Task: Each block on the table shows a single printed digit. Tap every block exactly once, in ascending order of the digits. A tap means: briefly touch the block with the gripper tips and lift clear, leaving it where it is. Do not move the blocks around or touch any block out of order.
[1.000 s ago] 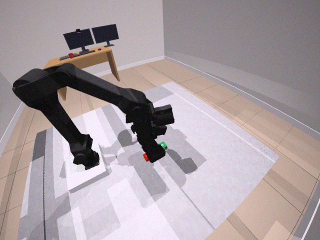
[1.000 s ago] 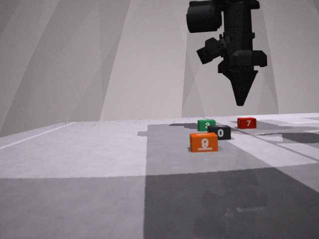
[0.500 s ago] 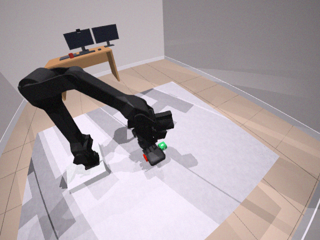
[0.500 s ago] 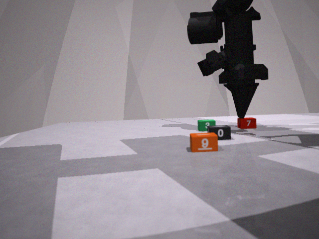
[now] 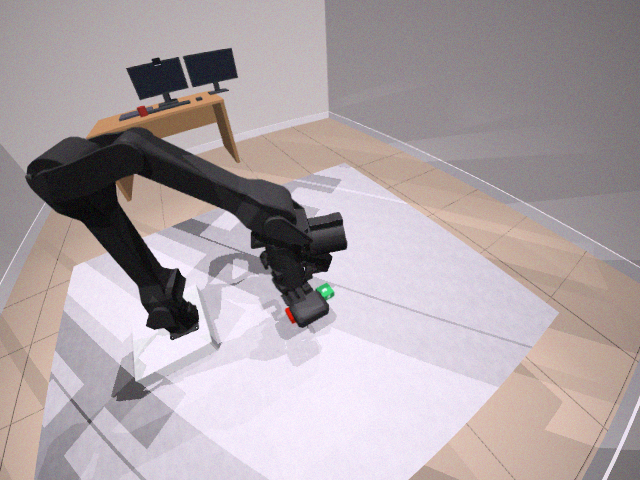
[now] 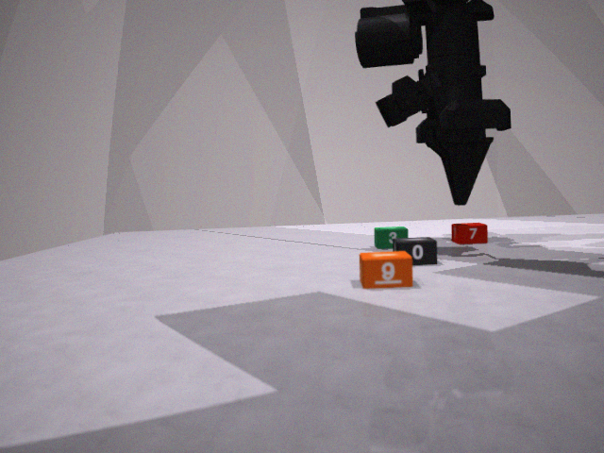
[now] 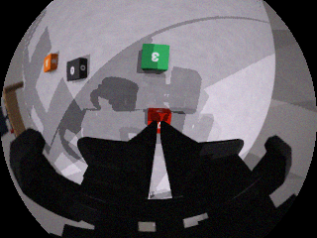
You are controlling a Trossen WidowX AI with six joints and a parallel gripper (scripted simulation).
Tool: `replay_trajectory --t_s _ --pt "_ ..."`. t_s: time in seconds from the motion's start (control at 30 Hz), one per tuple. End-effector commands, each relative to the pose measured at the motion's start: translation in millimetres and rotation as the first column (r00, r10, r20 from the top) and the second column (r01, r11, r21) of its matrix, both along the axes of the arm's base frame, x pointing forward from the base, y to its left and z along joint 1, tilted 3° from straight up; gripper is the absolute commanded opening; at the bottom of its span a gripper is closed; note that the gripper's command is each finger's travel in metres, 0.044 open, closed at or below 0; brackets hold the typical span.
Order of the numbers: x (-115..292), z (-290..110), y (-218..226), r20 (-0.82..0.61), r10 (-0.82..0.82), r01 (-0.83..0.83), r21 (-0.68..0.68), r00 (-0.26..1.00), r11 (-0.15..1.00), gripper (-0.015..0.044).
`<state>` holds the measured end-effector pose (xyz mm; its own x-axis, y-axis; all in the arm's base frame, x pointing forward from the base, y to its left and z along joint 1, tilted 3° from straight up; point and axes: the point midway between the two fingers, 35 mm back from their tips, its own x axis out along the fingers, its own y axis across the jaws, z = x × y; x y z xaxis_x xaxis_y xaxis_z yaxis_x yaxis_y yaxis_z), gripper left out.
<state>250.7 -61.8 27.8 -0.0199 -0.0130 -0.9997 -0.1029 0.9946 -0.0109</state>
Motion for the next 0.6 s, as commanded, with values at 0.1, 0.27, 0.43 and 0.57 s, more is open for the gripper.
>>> replay_trajectory --t_s 0.1,0.27,0.43,0.57 --pt "5 61 0 0.001 0.001 -0.001 -0.003 1.0 1.0 0.002" --pt "2 86 1 0.001 0.001 -0.001 -0.003 1.0 1.0 0.002" --pt "28 88 30 -0.001 0.003 -0.003 -0.004 1.0 1.0 0.002" --pt "62 89 89 -0.005 0.006 -0.006 -0.006 1.0 1.0 0.002"
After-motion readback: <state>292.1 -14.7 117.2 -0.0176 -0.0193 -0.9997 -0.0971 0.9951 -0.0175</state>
